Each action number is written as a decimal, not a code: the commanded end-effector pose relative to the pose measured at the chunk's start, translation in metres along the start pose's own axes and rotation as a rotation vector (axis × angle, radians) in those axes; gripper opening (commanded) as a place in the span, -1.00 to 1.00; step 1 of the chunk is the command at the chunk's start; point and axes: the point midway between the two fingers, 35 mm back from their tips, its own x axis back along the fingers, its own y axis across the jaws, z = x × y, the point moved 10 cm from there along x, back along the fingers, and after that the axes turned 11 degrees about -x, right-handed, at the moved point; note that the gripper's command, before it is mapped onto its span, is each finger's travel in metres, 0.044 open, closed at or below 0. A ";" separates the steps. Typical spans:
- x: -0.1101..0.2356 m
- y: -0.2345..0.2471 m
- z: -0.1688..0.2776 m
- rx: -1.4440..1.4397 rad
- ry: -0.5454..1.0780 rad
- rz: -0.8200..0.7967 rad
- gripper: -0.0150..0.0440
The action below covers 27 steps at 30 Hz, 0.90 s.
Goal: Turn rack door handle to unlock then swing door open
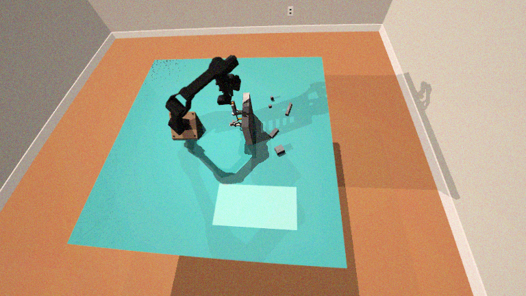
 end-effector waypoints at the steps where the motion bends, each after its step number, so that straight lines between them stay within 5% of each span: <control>1: 0.000 0.000 -0.001 -0.003 -0.001 0.013 0.47; 27: -0.043 0.000 -0.008 0.035 0.079 0.002 0.47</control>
